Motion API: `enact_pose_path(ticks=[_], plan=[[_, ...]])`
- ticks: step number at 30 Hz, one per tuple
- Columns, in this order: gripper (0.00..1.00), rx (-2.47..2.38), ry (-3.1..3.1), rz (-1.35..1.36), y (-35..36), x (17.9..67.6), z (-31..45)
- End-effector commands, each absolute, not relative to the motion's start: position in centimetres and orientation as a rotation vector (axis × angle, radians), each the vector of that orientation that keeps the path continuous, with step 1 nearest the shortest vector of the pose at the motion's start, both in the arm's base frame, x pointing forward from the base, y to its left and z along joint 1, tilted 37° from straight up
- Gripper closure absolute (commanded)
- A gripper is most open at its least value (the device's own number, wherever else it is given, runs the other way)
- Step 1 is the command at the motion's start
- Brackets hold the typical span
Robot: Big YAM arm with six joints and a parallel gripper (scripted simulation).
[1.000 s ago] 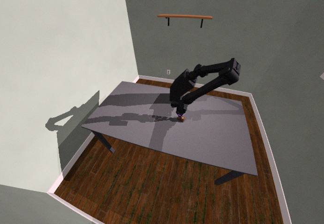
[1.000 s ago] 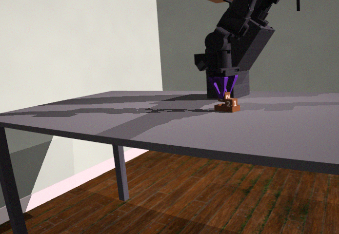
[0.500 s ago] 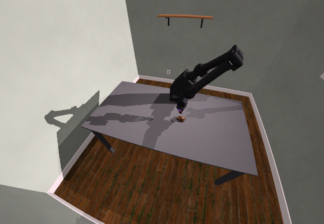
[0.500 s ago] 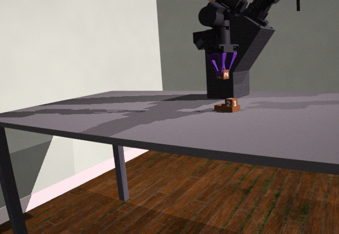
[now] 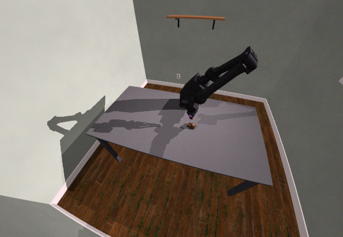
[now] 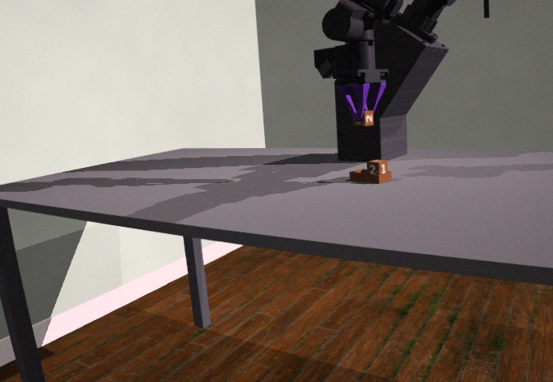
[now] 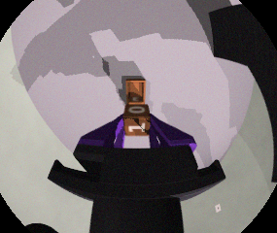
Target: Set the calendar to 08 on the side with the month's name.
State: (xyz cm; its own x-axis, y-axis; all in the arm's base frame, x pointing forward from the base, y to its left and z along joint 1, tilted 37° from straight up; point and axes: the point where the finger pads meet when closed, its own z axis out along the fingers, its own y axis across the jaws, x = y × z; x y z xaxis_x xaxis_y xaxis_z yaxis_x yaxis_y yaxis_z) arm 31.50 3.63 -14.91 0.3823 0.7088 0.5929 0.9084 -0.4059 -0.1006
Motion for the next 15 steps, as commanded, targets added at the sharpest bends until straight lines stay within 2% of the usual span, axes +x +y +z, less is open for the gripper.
enact_pose_path(ticks=[1, 15], plan=[[0.74, -2.248, -1.408, -0.694, 2.61, 32.07, -14.43], [0.74, -2.027, -1.808, -0.797, 2.62, 32.04, -14.41]])
